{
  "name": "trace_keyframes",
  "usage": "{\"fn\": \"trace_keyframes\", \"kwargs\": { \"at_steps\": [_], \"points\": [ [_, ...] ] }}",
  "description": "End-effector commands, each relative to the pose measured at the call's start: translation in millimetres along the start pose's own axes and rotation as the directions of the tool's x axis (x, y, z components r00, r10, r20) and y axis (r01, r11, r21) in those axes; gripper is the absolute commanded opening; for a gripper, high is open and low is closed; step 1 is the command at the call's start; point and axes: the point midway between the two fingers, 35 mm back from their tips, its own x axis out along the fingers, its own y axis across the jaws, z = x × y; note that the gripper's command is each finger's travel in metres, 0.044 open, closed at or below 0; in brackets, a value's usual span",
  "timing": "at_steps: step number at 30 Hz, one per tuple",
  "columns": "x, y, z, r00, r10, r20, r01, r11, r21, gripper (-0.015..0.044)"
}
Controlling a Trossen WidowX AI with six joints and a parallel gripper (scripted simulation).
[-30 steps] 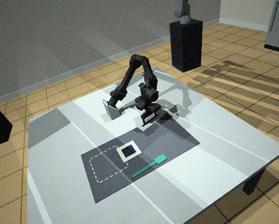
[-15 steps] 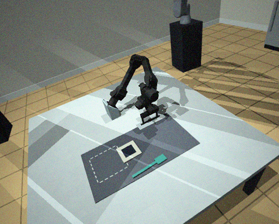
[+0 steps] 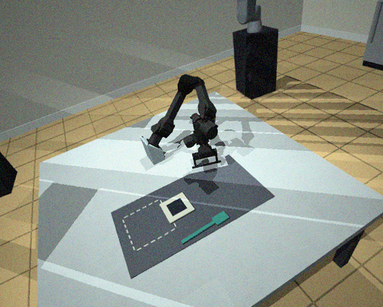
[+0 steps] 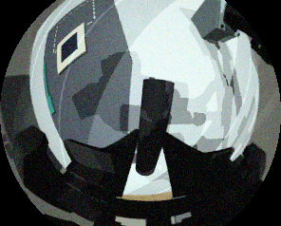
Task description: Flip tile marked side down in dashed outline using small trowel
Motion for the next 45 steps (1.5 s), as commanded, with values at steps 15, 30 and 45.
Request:
{"fn": "trace_keyframes", "kwargs": {
  "at_steps": [15, 30, 45],
  "points": [
    [0, 0, 0, 1.0, 0.0, 0.002, 0.0, 0.999, 0.037, 0.027],
    [-22, 1, 1, 1.0, 0.001, 0.005, -0.001, 0.999, 0.037, 0.027],
    [-56, -1, 1, 1.0, -0.002, -0.002, 0.002, 0.999, 0.043, 0.03]
  ]
}}
